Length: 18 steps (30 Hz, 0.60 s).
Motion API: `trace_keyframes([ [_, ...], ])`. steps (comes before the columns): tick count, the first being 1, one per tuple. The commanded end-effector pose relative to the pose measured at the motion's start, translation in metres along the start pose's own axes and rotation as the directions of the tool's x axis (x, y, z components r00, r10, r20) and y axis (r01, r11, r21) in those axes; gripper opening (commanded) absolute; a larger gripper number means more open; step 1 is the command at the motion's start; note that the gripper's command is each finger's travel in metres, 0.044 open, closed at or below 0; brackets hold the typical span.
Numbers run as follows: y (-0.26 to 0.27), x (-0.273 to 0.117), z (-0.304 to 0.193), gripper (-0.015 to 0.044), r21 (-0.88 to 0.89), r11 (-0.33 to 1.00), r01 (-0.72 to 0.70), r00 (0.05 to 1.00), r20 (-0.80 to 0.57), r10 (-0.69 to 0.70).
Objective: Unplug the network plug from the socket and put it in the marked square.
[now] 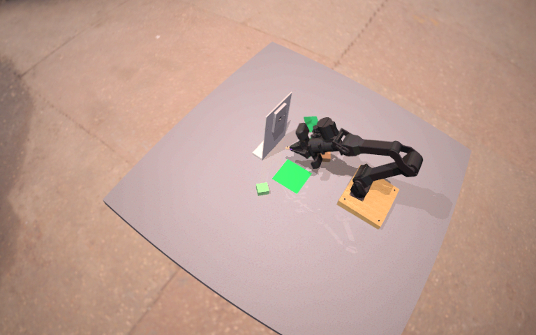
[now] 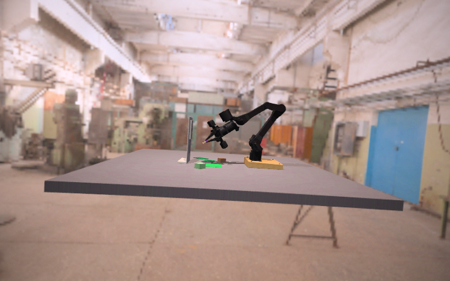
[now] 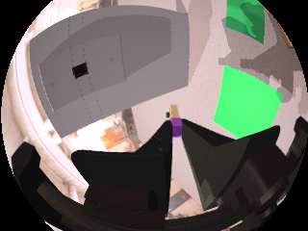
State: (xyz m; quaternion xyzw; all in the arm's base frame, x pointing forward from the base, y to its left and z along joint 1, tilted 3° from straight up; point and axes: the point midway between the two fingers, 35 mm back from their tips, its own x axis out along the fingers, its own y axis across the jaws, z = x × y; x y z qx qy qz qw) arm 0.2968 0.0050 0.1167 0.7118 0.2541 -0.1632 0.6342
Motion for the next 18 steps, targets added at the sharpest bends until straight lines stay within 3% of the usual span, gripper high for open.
trace_keyframes([
  [1,-0.009,0.004,-0.006,0.0000,-0.018,0.997,0.077,0.997,0.011,-0.077],
  [13,-0.050,0.010,-0.024,0.0000,-0.090,0.937,0.337,0.941,0.057,-0.333],
  [18,-0.055,0.009,-0.026,0.0000,-0.102,0.924,0.368,0.930,0.065,-0.363],
])
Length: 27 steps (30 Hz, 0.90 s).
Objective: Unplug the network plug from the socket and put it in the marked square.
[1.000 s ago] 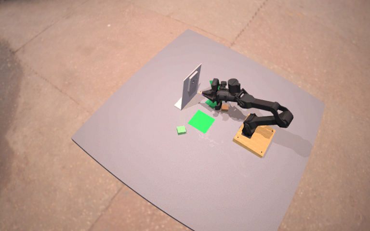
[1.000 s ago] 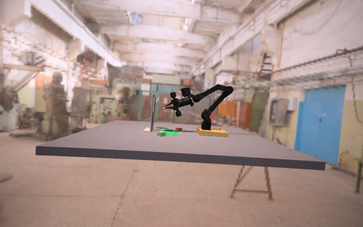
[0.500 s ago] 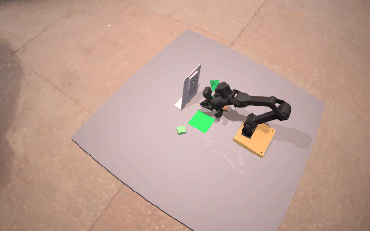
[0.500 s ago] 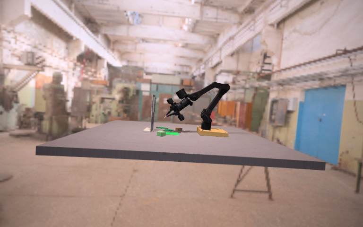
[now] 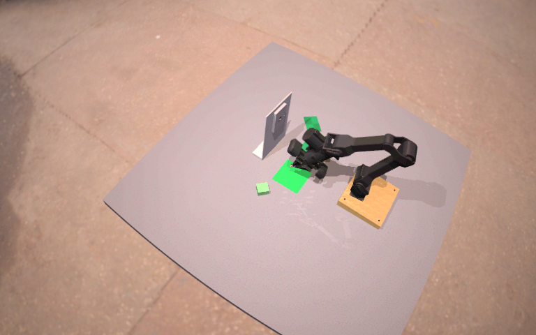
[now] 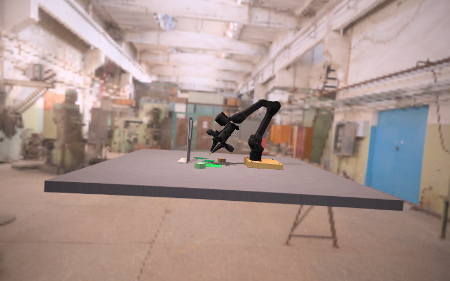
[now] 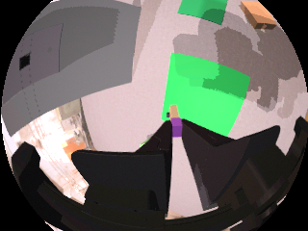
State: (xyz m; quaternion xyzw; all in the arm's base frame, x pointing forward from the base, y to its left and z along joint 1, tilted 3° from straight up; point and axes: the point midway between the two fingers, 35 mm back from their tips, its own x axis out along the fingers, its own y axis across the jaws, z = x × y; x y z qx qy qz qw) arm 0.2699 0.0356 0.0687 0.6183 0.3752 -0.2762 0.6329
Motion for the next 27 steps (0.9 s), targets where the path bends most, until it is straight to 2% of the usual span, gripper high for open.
trace_keyframes([
  [1,0.001,0.000,0.000,0.0000,-0.012,1.000,0.009,1.000,0.010,-0.009],
  [27,-0.019,0.034,0.000,0.0000,-0.012,1.000,0.009,1.000,0.007,-0.009],
])
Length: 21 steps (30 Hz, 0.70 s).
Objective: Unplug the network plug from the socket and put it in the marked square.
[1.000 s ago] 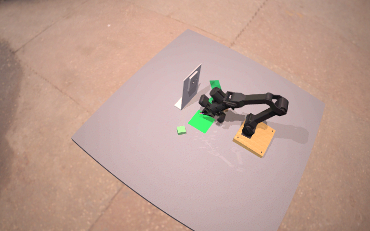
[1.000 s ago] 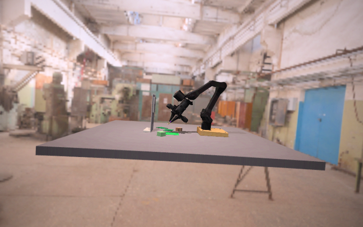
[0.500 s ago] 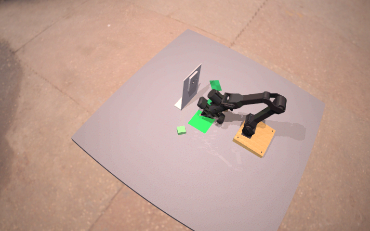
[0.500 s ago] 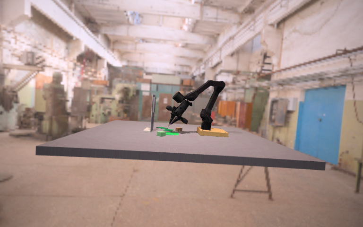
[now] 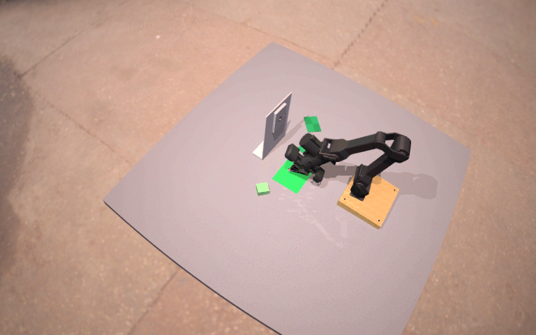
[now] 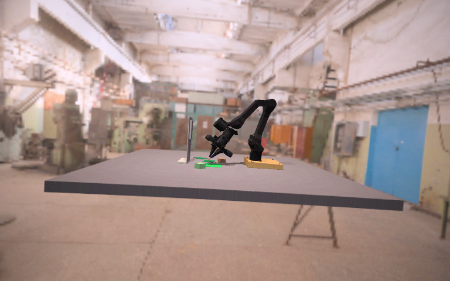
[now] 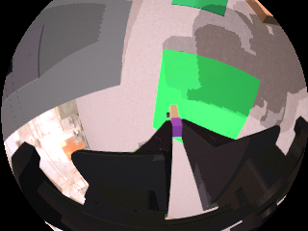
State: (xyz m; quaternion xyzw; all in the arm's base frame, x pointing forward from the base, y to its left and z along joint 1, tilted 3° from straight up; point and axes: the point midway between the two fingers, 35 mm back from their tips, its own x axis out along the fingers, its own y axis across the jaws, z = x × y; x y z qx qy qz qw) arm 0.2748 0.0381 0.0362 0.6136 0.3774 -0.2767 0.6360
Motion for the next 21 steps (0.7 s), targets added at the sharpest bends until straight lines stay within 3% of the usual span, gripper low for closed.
trace_keyframes([
  [1,-0.006,0.005,0.001,0.0000,-0.001,1.000,0.004,1.000,0.004,-0.004],
  [21,-0.018,0.020,0.000,0.0000,-0.001,1.000,0.004,1.000,0.003,-0.004],
])
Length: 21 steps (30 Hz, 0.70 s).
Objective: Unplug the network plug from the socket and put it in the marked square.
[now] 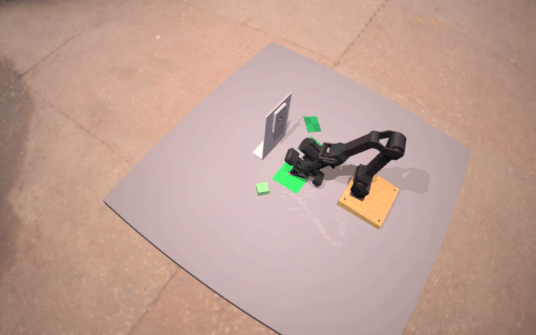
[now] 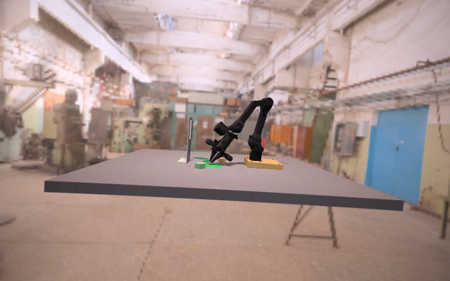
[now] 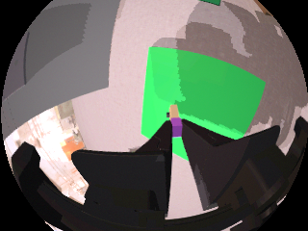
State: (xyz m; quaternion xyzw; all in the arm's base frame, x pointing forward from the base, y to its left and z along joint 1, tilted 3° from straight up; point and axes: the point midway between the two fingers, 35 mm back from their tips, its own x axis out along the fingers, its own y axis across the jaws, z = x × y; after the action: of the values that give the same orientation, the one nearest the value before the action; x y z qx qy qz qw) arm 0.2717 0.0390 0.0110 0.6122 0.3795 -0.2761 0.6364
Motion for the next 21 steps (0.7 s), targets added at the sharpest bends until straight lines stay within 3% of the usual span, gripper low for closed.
trace_keyframes([
  [1,-0.0014,0.0017,0.0001,0.0000,0.003,1.000,0.001,1.000,0.005,-0.001],
  [9,-0.0007,0.0012,-0.0004,0.0000,-0.001,1.000,0.001,1.000,0.000,-0.001],
  [15,-0.0007,0.0012,-0.0004,0.0156,-0.001,1.000,0.001,1.000,0.000,-0.001],
  [21,-0.0007,0.0007,-0.0004,0.0156,-0.001,1.000,0.001,1.000,0.000,-0.001],
])
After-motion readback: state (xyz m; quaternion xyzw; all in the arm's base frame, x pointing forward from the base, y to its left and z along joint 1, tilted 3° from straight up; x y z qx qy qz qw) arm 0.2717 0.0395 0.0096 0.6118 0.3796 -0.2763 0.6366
